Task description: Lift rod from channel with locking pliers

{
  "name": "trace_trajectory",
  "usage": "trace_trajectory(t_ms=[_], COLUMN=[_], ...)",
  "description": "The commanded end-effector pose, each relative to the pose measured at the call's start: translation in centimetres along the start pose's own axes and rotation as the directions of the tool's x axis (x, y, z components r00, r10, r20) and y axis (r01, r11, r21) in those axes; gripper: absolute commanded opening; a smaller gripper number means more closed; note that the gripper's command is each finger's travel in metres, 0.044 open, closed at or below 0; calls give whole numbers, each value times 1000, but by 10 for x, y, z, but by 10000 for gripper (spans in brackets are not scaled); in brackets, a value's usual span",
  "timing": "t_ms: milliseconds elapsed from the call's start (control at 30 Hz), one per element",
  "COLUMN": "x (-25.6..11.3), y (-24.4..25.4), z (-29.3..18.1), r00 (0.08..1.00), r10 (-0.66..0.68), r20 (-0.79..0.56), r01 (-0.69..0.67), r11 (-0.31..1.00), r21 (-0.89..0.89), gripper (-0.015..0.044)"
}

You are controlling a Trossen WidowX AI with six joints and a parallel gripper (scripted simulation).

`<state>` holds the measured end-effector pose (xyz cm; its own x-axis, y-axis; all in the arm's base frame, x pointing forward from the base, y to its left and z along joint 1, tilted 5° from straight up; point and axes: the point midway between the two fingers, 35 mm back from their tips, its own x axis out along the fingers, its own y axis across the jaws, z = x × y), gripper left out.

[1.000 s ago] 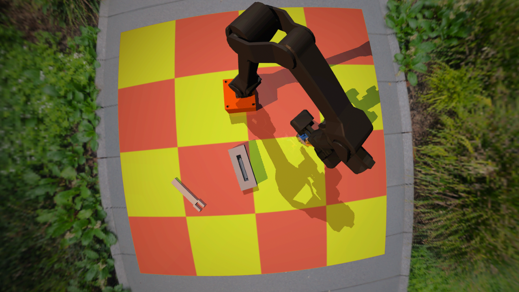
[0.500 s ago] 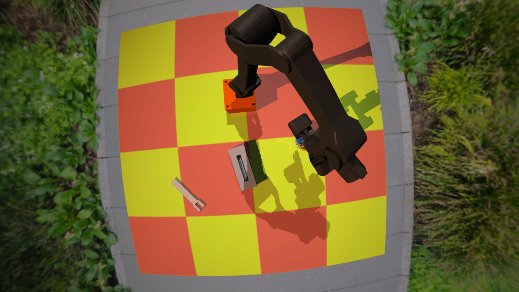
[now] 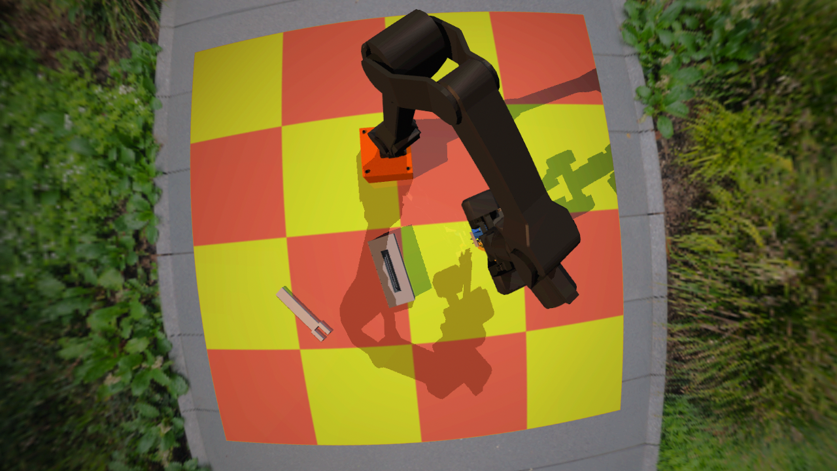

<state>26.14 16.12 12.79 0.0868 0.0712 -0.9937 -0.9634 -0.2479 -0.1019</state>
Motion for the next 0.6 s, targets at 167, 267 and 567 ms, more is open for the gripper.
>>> trace_trajectory(t_ms=[167, 267, 567], x=[-1, -1, -1], y=[-5, -7, -10], z=[-12, -17, -30], r00=[1000, 1000, 1000], r10=[-1, -1, 0], r20=[2, 1, -2], r01=[1, 1, 0], r11=[995, 991, 973], r21=[104, 135, 229], gripper=[321, 321, 321])
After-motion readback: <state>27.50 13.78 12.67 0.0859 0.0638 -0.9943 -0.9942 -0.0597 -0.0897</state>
